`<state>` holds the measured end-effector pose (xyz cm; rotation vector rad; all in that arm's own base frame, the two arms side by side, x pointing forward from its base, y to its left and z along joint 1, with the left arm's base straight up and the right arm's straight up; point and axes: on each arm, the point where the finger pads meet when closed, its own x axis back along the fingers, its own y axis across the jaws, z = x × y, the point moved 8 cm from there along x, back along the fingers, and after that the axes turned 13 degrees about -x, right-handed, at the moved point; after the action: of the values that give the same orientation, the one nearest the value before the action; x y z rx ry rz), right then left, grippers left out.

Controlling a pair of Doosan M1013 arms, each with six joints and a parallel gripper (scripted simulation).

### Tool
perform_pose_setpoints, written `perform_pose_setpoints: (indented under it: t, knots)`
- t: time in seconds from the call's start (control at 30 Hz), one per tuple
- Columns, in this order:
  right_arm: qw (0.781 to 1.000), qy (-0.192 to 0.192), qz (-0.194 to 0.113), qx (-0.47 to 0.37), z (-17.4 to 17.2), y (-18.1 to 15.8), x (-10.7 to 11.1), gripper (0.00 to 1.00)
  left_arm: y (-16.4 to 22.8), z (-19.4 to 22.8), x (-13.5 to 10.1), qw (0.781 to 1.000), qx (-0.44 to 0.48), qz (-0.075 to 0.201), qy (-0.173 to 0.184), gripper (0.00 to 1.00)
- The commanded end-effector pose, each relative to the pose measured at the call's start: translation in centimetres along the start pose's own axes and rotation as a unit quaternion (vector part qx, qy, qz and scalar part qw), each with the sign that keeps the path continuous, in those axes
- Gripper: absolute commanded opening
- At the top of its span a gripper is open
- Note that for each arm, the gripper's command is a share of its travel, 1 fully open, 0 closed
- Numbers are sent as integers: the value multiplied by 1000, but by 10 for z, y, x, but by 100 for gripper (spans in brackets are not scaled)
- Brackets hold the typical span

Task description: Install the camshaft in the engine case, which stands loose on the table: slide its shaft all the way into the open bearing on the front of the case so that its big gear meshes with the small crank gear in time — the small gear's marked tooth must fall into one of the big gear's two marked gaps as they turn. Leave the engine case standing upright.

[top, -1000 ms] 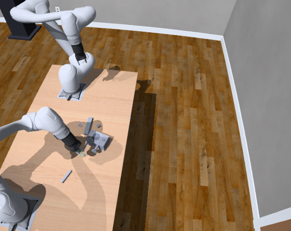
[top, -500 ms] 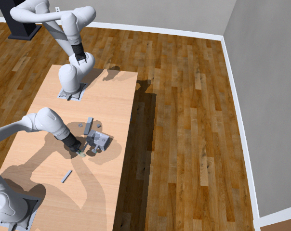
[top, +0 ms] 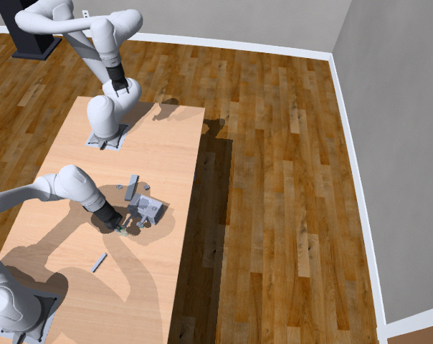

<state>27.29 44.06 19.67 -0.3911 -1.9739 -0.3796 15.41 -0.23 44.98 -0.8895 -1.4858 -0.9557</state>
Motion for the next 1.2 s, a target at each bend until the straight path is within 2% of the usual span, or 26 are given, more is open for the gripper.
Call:
perform_pose_setpoints:
  t: [0.0, 0.47, 1.17]
  knots:
    - [1000, -2, -1, 4, 6, -2, -12, 29, 0, 0, 0, 1000, 0, 0, 0, 100]
    - [1000, -2, -1, 4, 13, -4, -29, 29, 0, 0, 0, 1000, 0, 0, 0, 100]
    - [1000, -2, -2, 5, 13, -4, -29, 29, 0, 0, 0, 1000, 0, 0, 0, 100]
